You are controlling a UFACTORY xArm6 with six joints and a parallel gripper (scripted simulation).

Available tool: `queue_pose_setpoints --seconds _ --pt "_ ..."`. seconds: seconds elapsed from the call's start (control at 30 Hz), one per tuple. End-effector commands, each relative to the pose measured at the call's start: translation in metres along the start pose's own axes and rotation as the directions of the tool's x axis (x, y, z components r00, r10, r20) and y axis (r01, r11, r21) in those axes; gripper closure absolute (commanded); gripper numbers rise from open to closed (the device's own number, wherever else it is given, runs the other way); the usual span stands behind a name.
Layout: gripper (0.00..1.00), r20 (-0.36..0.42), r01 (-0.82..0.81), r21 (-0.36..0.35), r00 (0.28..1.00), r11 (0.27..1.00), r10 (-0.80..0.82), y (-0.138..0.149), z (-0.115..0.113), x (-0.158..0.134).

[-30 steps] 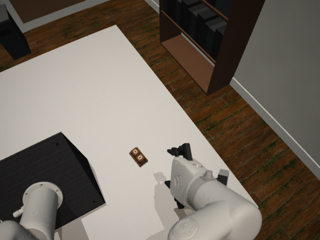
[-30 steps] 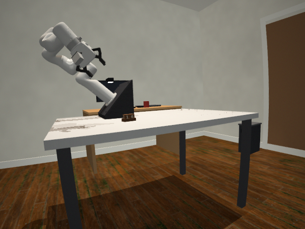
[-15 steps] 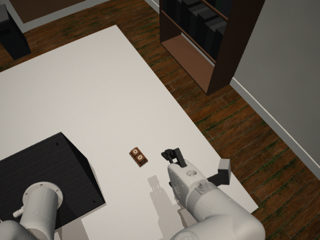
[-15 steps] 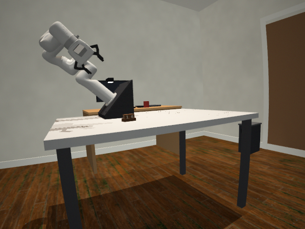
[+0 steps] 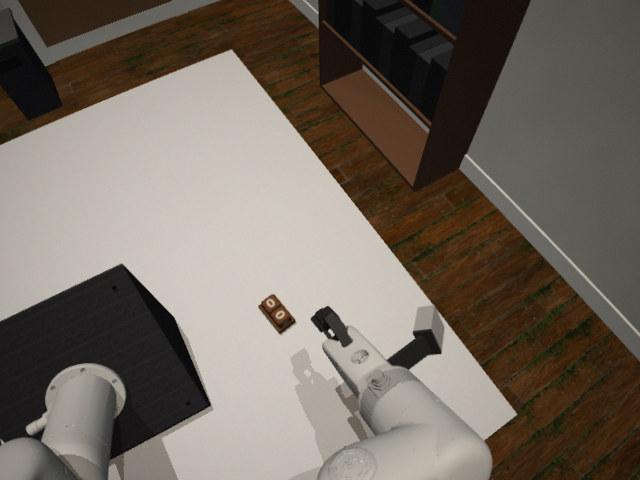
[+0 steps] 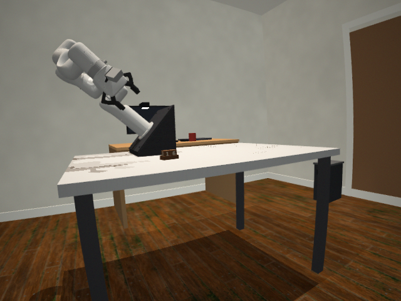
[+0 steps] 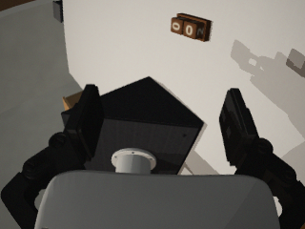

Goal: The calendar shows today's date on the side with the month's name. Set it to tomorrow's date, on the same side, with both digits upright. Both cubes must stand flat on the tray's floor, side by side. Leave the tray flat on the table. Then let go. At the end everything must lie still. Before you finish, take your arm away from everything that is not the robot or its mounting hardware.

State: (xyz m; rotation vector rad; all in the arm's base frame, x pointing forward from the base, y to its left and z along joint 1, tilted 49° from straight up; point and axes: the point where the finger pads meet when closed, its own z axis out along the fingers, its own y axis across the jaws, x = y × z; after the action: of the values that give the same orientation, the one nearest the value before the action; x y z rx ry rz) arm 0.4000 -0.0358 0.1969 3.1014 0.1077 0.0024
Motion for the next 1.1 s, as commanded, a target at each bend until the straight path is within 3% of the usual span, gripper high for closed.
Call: queue_pose_setpoints --seconds 0.0,0.7,1.07 --pt "0.0 -0.039 0.083 -0.022 0.996 0.996 -0.084 0.029 0.044 0.001" --pt "0.0 -0.066 0.3 -0.081 0.95 0.95 -0.306 0.078 0.147 -0.047" --pt "0.0 -0.075 0.364 -0.094 0.926 0.927 -0.371 0.083 0.171 -0.067"
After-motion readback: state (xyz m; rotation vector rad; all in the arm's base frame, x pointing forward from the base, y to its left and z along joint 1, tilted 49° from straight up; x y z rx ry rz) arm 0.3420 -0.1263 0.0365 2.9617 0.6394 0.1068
